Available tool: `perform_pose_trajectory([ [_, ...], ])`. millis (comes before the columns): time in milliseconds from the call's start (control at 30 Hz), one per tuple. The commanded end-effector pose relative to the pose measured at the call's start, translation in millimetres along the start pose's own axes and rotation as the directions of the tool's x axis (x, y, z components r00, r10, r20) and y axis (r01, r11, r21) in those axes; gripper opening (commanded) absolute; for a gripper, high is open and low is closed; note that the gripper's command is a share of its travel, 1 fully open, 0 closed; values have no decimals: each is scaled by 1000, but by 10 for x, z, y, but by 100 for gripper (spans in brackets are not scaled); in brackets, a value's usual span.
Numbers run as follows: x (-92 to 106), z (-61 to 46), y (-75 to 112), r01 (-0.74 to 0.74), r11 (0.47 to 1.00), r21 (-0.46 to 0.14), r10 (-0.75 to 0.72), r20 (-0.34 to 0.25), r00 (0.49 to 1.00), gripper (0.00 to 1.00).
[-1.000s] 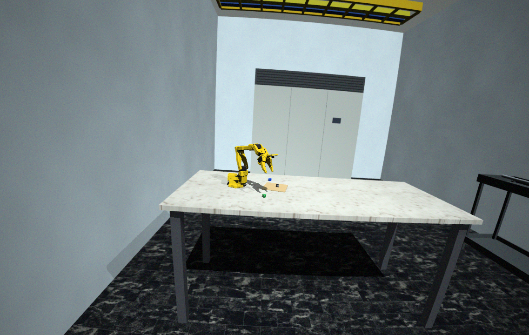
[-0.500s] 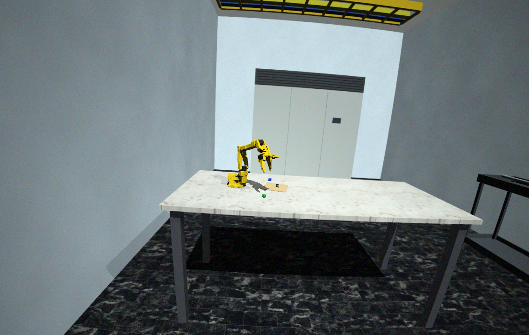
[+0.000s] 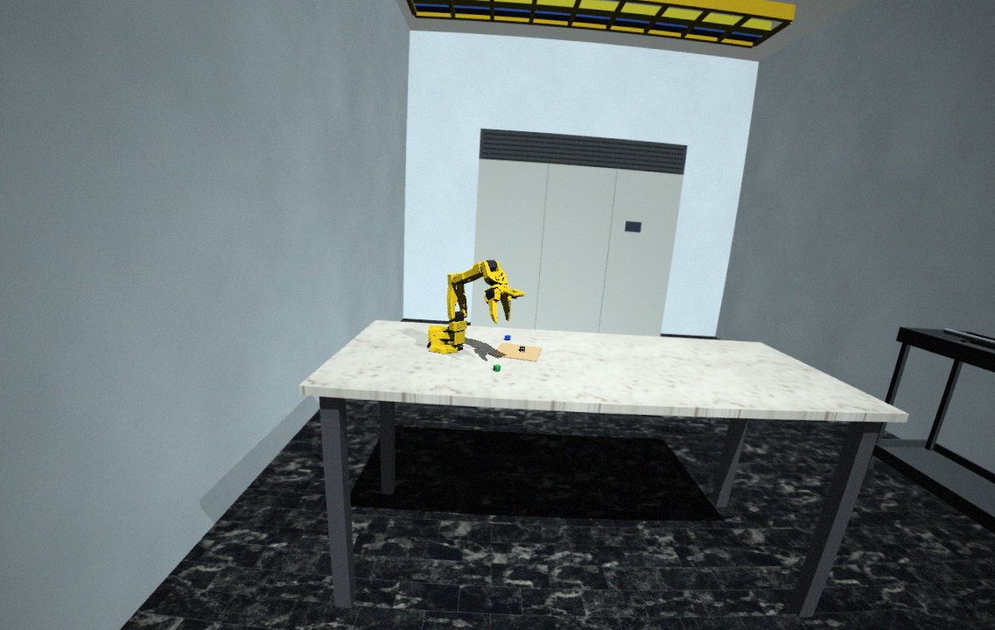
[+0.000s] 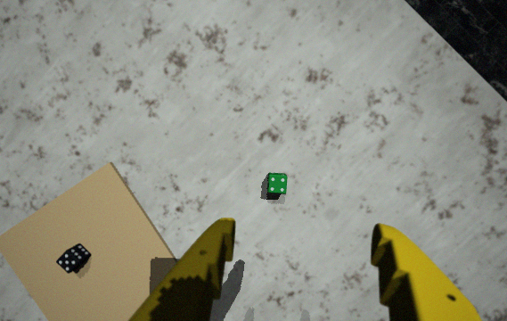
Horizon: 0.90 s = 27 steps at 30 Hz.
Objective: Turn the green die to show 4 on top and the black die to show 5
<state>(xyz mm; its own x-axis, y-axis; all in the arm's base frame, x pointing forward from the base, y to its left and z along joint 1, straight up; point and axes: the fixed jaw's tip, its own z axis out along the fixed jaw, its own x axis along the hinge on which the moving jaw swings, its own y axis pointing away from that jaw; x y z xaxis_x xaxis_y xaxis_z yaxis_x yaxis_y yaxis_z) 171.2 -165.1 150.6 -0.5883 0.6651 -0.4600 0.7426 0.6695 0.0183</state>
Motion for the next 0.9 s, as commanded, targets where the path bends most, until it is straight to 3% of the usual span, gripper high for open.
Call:
perform_pose_trajectory([
  [0,-53,-55,18,-4,1000,-6,4,32,999,25],
  [167,-14,59,16,-4,1000,-3,4,-25,1000,25],
  [400,159,422,10,-3,1000,7,4,-212,977,25],
  [467,159,422,10,-3,1000,7,4,-212,977,25],
  [667,369,713,1,0,1000,15,6,-372,928,25],
  [867,481,834,-4,1,1000,19,7,-443,897,25],
])
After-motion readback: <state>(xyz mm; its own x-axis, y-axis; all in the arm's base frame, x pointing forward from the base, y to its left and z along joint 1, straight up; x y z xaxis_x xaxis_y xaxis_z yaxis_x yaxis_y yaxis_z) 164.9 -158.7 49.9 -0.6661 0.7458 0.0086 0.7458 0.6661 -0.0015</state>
